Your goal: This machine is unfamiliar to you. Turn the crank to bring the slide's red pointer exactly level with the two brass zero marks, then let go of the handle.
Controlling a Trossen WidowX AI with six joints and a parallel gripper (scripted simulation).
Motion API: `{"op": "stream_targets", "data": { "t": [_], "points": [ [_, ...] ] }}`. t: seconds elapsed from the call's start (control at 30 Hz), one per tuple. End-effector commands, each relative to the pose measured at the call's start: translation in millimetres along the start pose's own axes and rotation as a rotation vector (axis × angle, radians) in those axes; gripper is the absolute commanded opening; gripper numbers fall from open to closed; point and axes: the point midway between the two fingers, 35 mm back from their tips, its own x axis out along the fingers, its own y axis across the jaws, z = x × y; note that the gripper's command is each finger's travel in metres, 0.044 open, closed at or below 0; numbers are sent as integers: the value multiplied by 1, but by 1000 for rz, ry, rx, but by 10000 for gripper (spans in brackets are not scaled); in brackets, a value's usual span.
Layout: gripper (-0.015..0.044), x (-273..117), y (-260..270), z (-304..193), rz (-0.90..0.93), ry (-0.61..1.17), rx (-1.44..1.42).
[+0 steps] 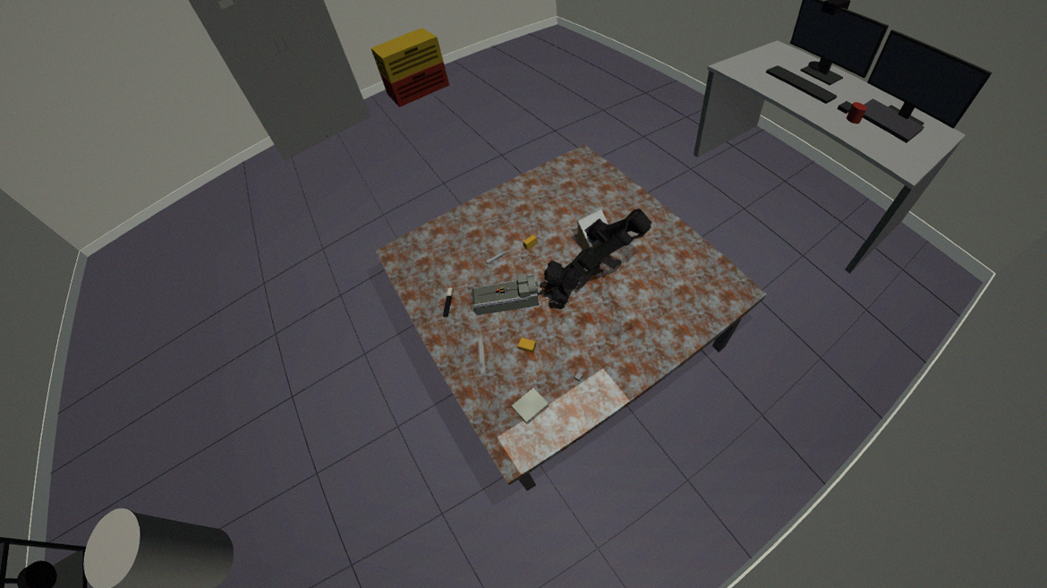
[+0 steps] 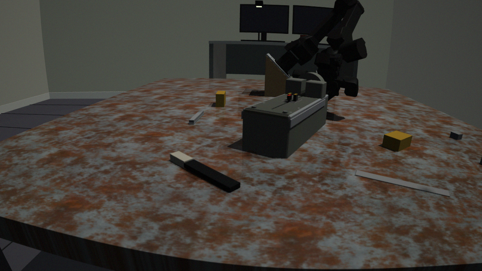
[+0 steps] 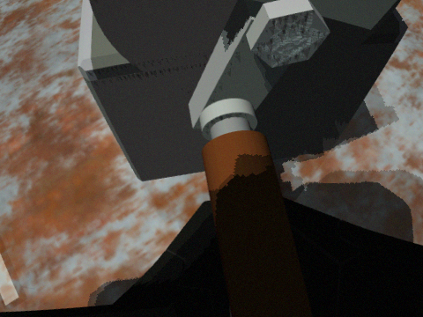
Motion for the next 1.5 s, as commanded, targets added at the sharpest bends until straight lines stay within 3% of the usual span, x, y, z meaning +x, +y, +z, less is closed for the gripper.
{"op": "stream_targets", "data": {
  "t": [0.0,1.47],
  "points": [
    [0,-3,8,2,26,-5,1],
    [0,-5,12,4,27,-5,1]
  ]
}}
